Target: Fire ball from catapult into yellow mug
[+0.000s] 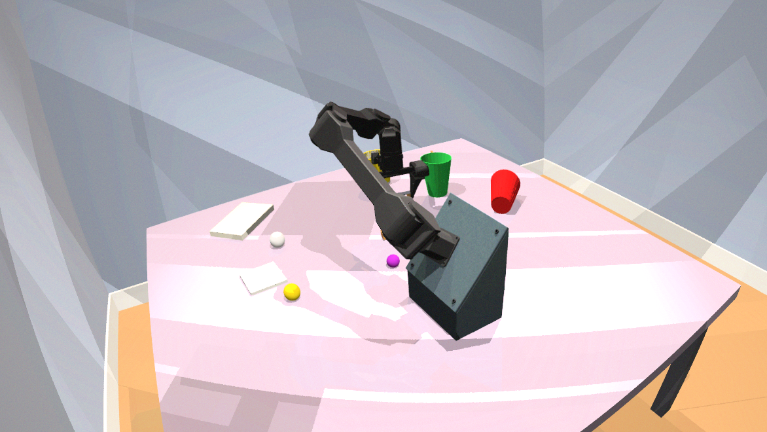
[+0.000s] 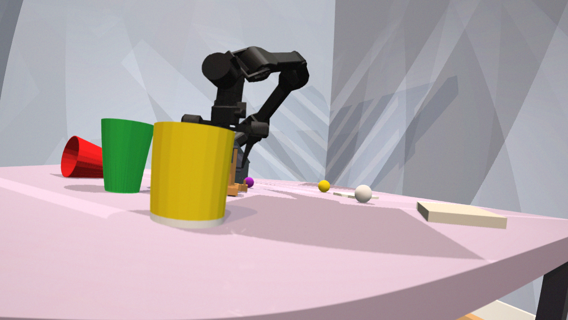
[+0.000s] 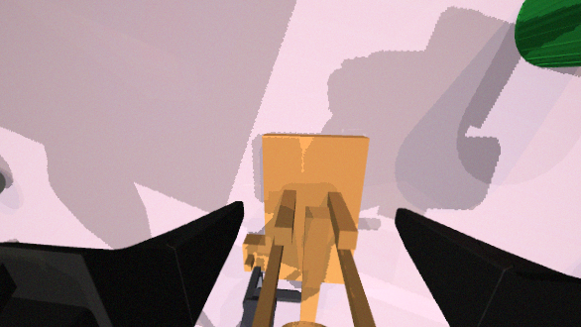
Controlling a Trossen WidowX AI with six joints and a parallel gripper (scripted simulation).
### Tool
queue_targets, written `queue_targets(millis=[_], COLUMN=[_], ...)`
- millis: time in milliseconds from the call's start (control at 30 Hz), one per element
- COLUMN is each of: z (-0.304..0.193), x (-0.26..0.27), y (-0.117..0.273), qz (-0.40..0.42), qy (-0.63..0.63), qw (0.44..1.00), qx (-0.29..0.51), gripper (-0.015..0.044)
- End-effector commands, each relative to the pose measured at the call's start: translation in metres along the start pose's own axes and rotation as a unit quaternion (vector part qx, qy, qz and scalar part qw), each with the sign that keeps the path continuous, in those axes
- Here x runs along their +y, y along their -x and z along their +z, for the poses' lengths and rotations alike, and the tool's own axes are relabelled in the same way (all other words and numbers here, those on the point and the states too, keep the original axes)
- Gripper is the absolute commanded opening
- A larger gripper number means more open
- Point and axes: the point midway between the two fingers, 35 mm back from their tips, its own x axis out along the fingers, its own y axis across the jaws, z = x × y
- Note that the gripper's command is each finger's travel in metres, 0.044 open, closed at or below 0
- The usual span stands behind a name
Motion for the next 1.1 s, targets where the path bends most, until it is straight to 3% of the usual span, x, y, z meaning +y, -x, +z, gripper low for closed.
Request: queue_targets(millis=[0,567,933,1067], z=[-0.003,-0.004,-0.002,-0.002], x=[0.001,0.002,0.001,0.001], y=[-0.01,-0.029,-0.026,-0.026], qz=[0.004,0.005,0.001,0.001], qy=[-0.005,-0.004,-0.001,-0.001], qw=[1.0,1.0,1.0,1.0], qx=[0.005,0.005,0.003,0.003], gripper=[0.044,0.044,0.0151,0.0125])
